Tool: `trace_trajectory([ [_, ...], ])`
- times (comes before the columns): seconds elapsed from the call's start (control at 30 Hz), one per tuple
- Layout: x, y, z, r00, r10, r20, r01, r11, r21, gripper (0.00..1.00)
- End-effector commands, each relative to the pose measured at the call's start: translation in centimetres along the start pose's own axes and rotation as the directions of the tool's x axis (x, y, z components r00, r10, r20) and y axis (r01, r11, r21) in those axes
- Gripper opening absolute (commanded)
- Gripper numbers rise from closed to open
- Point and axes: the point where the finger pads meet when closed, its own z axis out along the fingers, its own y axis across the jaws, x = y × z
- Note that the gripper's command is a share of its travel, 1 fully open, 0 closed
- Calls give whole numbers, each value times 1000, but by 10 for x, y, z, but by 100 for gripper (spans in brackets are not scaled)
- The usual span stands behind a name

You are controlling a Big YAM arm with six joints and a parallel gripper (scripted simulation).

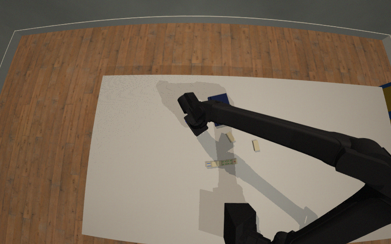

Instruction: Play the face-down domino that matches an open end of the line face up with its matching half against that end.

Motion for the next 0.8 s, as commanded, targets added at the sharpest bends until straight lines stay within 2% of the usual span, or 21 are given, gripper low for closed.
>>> trace_trajectory([
  [0.0, -3, 1, 9, 1000, 15, -1, -15, 1000, 3, 43],
  [0.27, -3, 1, 10, 1000, 17, -1, -17, 1000, 4, 43],
  [0.3, -1, 3, 0, 1000, 3, 2, -3, 1000, -7, 43],
  [0.6, -3, 1, 31, 1000, 21, -1, -21, 1000, 5, 43],
  [0.77, -3, 1, 31, 1000, 21, -1, -21, 1000, 5, 43],
])
